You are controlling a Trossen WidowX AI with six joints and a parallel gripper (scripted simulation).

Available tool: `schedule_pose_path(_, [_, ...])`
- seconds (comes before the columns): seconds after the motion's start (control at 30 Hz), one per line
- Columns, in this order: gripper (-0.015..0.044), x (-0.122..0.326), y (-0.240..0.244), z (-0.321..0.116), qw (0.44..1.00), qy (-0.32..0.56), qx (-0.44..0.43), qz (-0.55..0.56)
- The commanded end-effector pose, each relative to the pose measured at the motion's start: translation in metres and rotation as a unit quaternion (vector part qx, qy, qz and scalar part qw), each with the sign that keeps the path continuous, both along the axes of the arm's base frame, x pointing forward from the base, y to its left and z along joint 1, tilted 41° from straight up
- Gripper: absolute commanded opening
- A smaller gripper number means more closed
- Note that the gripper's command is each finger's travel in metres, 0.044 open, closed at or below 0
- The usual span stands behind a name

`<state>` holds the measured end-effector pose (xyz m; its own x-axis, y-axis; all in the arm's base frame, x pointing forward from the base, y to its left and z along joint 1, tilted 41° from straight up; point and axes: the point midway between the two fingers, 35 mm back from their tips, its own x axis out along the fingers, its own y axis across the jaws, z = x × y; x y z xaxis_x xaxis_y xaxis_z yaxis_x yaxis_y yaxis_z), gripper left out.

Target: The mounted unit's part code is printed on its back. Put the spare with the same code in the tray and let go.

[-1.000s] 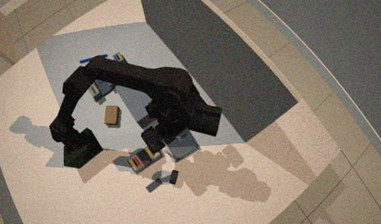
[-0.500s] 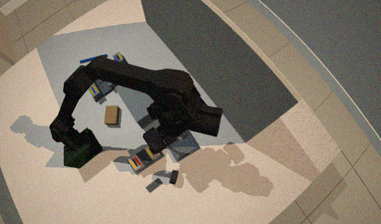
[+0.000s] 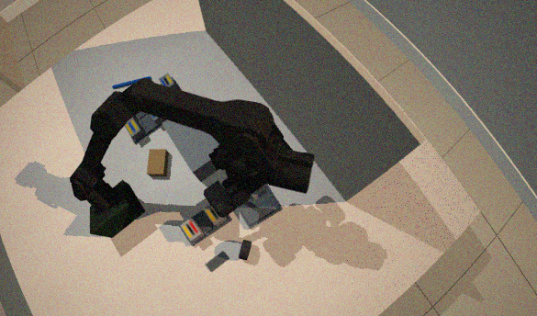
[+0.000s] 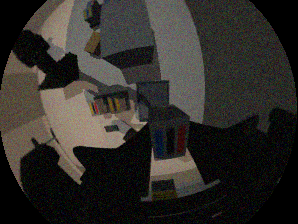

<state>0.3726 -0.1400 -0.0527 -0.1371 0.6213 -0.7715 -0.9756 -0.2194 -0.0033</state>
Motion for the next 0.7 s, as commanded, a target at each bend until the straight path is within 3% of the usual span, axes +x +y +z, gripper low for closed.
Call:
schedule_pose_path(0.0, [0.0,-0.001,0.002,-0.003,1.0,0.001,0.002,-0.003])
schedule_pose_path(0.67, [0.0,-0.001,0.011,-0.015,1.0,0.001,0.002,-0.003])
